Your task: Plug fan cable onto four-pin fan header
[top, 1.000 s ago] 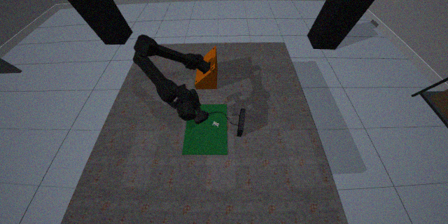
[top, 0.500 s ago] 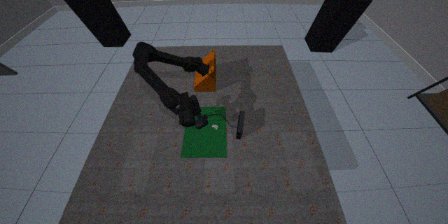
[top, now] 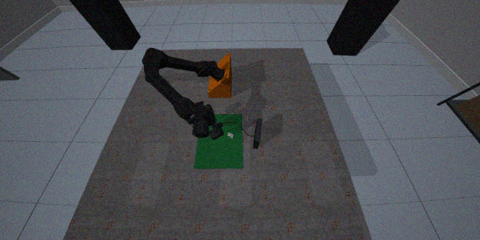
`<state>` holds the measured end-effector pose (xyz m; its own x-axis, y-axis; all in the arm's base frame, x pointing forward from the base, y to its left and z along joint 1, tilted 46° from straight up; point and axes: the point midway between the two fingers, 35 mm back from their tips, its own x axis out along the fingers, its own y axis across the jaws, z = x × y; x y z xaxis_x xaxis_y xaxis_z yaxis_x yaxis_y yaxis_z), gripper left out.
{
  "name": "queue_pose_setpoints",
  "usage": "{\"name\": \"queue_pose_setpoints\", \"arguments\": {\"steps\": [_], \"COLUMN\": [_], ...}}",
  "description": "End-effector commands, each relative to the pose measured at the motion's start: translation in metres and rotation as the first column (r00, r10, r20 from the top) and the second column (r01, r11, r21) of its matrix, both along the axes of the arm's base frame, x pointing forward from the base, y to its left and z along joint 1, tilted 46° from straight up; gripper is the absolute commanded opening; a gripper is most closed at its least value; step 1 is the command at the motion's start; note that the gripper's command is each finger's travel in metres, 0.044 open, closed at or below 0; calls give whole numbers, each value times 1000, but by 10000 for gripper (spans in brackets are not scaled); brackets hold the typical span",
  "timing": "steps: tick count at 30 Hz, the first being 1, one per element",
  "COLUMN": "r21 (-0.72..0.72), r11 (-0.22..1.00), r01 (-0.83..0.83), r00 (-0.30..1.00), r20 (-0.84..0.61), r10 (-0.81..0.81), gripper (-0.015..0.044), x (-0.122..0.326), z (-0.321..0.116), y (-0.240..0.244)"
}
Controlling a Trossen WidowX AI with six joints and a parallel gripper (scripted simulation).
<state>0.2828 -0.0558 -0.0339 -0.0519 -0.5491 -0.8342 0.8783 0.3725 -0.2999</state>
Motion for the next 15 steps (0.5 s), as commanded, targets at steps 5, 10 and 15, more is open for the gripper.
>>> {"name": "queue_pose_setpoints", "arguments": {"steps": [5, 10, 15], "r21": [-7, -1, -1], "r11": [1000, 1000, 1000], "r01": [-2, 2, 2], "r00": [1000, 1000, 1000], "r20": [-14, -6, -6], "r10": [2, -2, -2], "gripper": [440, 414, 282], "x": [-4, -2, -2], "z": [-7, -6, -6], "y": [-7, -6, -6]}}
